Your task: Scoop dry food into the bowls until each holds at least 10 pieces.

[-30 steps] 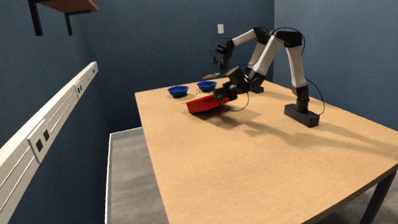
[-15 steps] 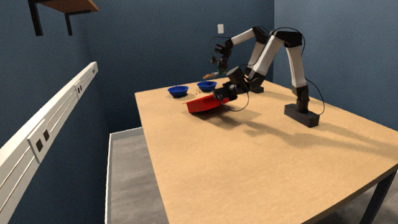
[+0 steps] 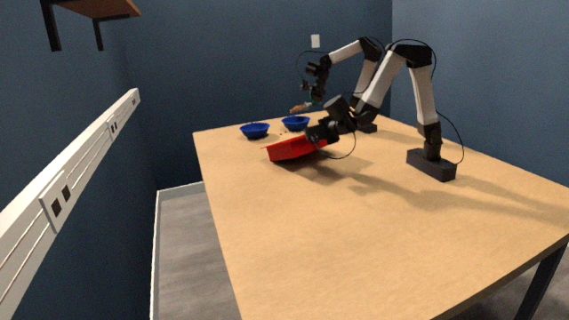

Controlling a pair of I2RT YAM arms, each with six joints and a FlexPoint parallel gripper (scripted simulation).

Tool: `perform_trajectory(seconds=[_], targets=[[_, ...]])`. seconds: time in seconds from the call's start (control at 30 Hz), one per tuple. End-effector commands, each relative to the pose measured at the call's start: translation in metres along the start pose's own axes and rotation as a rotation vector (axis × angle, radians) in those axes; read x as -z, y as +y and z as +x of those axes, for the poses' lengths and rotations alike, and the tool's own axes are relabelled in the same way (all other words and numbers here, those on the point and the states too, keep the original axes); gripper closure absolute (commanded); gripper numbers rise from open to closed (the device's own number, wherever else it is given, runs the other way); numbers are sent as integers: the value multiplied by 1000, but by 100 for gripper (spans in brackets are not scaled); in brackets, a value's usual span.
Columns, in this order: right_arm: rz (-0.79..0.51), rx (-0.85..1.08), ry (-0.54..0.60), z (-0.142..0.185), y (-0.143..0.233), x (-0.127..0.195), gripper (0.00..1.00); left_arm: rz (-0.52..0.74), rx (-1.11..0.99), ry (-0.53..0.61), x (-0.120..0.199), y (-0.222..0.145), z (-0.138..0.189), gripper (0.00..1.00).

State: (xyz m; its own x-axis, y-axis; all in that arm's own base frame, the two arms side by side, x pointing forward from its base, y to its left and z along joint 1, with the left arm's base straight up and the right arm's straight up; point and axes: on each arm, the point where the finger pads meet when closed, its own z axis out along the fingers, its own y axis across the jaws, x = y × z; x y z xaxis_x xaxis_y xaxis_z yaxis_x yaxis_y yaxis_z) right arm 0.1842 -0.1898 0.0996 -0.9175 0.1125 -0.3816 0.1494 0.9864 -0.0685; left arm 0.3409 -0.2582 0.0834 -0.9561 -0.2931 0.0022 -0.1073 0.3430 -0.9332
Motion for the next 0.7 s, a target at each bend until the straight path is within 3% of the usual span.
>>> perform_trajectory(seconds=[0.0, 0.67], targets=[[32, 43, -12, -9, -12, 8, 100, 22, -37, 16, -1, -5, 1, 100], [29, 161, 22, -15, -18, 11, 100, 22, -37, 16, -1, -5, 1, 100]])
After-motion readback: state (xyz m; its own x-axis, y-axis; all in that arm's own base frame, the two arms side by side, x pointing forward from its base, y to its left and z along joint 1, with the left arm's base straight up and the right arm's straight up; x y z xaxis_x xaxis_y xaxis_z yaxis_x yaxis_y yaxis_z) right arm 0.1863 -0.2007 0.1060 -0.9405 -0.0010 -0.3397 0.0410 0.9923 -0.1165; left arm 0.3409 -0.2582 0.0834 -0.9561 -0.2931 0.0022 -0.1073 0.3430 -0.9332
